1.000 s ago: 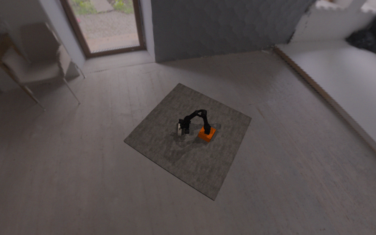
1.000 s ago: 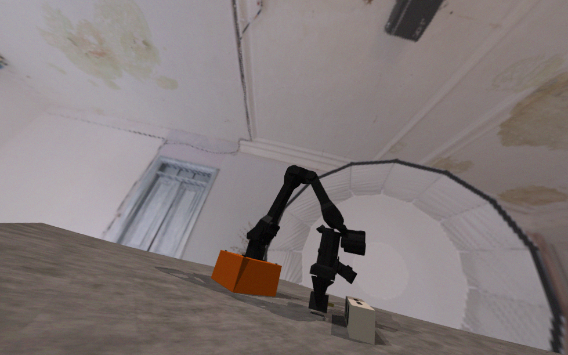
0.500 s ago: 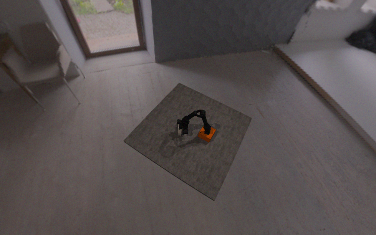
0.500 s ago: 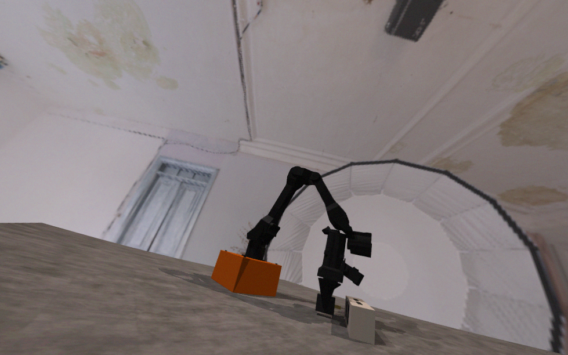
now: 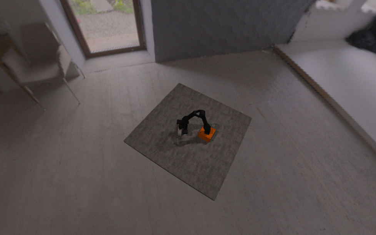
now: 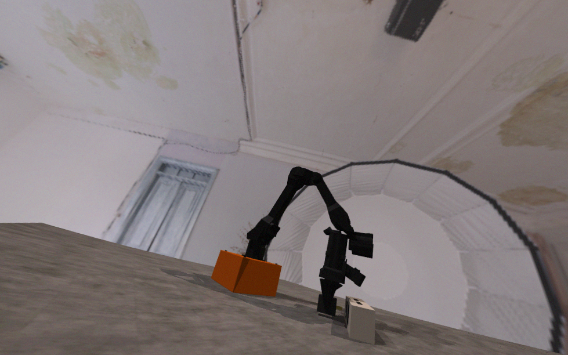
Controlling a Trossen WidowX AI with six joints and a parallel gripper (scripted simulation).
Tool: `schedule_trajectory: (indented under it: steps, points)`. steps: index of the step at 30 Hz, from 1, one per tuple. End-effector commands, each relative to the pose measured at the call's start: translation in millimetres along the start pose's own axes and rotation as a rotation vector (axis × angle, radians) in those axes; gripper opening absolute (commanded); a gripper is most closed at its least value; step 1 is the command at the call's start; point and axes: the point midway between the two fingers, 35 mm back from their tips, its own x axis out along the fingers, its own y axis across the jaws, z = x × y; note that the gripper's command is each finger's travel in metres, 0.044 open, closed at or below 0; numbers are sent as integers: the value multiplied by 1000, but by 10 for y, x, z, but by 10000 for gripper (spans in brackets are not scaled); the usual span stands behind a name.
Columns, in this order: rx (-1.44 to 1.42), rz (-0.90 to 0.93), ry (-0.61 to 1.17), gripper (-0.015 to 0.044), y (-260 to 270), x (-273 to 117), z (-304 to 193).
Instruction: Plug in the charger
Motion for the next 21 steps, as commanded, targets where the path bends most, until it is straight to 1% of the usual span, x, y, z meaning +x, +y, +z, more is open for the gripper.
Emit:
schedule_trajectory:
  steps: [1, 21]
  points:
    - [6, 4, -1, 0, 7, -1, 19]
    - [6, 4, -1, 0, 10, -6, 42]
